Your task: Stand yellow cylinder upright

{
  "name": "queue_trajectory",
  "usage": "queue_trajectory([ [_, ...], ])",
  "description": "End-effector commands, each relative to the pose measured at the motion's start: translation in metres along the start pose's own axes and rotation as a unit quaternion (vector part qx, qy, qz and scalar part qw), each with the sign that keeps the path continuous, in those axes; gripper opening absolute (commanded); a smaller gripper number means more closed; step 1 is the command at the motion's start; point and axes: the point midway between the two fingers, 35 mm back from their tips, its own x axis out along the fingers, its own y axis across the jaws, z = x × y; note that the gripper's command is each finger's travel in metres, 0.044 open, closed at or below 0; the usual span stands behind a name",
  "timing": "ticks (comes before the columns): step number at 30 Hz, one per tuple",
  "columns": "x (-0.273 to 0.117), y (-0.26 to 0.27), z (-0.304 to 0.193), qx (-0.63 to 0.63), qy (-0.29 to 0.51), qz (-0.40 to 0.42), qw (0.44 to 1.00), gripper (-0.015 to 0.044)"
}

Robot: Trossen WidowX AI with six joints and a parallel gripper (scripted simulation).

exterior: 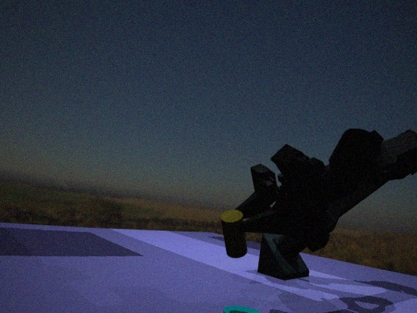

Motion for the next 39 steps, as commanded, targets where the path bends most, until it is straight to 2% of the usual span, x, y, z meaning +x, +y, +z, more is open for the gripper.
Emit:
queue_trajectory([
  [1,-0.001,-0.001,-0.001,0.008,-0.014,-0.001,1.000,0.0105],
  [39,-0.017,0.001,0.002,0.088,-0.126,0.029,0.988,0.0105],
])
